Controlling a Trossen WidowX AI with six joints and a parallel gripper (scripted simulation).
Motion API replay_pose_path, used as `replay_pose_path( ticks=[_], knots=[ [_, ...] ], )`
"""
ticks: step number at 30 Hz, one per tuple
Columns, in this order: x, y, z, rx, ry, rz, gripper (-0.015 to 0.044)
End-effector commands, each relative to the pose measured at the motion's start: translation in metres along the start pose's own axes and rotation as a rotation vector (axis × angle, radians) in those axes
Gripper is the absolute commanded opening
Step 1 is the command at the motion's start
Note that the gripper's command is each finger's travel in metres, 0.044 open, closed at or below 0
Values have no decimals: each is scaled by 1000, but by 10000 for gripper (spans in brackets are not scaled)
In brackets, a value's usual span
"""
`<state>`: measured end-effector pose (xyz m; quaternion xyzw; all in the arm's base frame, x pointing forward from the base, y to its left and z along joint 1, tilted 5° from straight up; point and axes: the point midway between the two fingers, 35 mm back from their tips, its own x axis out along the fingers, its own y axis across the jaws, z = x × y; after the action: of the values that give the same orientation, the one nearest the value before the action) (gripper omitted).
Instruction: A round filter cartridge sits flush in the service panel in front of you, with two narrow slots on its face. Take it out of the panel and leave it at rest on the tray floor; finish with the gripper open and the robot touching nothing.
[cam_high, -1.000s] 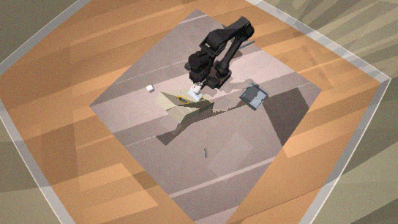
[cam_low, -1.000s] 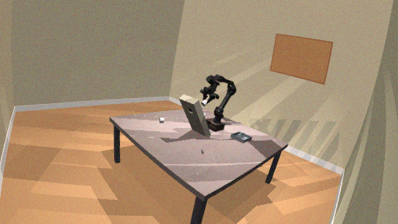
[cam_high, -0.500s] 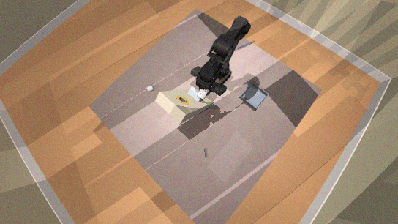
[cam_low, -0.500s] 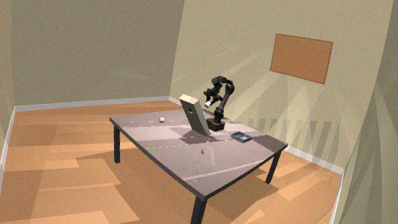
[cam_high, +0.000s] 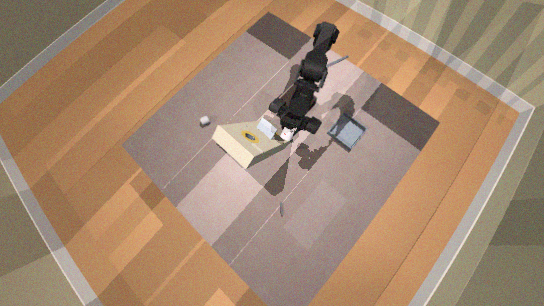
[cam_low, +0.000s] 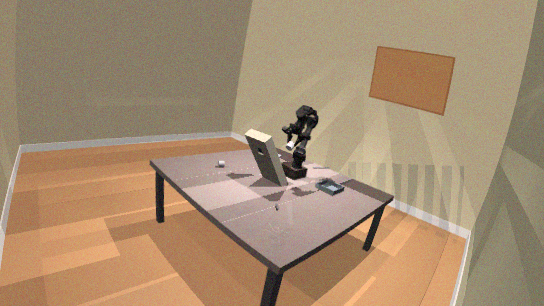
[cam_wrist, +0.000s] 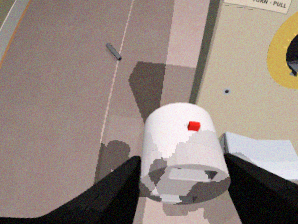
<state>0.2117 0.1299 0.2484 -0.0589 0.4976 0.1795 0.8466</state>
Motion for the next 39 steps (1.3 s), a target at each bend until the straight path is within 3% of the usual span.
replay_pose_path(
  ticks=[1, 39],
  knots=[
    [0, 18, -5, -87, -2, 53, 0],
    [-28, 154, -91, -836, -18, 497, 0]
  ],
)
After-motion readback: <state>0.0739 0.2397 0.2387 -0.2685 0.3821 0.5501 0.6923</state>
